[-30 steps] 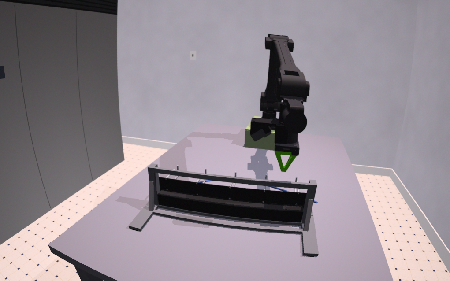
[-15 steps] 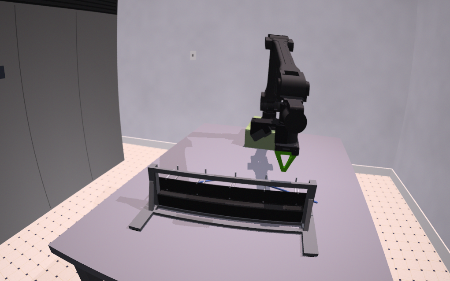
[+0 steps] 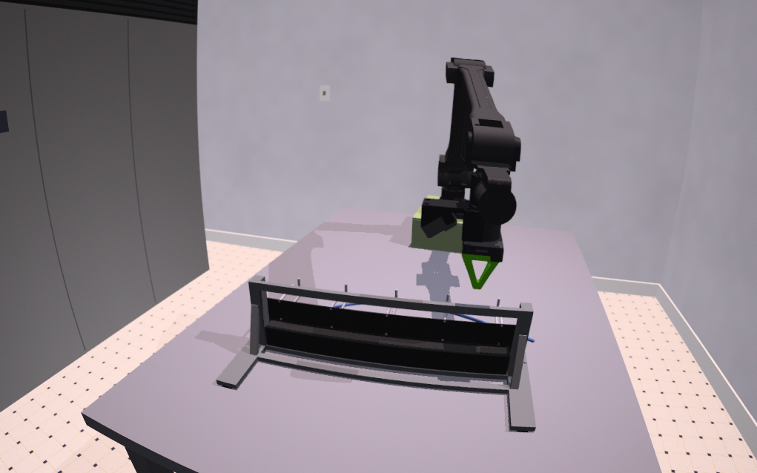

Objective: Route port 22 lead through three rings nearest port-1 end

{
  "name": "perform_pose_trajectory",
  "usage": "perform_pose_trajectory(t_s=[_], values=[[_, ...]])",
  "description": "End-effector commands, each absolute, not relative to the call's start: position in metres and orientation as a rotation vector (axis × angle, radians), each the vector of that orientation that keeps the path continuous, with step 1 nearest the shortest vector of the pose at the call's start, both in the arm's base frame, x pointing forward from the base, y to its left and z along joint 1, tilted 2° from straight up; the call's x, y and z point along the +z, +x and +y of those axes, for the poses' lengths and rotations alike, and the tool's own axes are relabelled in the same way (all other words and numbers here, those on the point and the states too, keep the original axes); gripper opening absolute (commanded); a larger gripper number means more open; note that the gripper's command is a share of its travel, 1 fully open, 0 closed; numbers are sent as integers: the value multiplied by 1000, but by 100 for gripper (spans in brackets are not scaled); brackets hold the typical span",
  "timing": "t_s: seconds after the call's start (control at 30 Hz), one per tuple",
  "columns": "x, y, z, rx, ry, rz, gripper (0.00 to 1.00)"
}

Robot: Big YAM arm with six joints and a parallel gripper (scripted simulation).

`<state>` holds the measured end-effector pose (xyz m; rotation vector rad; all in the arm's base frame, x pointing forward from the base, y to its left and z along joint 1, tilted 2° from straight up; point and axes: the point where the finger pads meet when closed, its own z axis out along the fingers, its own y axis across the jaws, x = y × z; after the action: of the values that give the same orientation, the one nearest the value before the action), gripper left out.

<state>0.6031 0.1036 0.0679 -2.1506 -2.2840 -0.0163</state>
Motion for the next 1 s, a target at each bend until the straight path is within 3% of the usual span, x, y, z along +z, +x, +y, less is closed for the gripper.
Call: perform_pose_trajectory(t_s=[0.0, 0.4, 0.97], values=[[127, 631, 100, -157, -2193, -2332, 0], [128, 631, 98, -159, -2194, -2333, 0], [95, 530, -119, -84, -2067, -2440, 0]])
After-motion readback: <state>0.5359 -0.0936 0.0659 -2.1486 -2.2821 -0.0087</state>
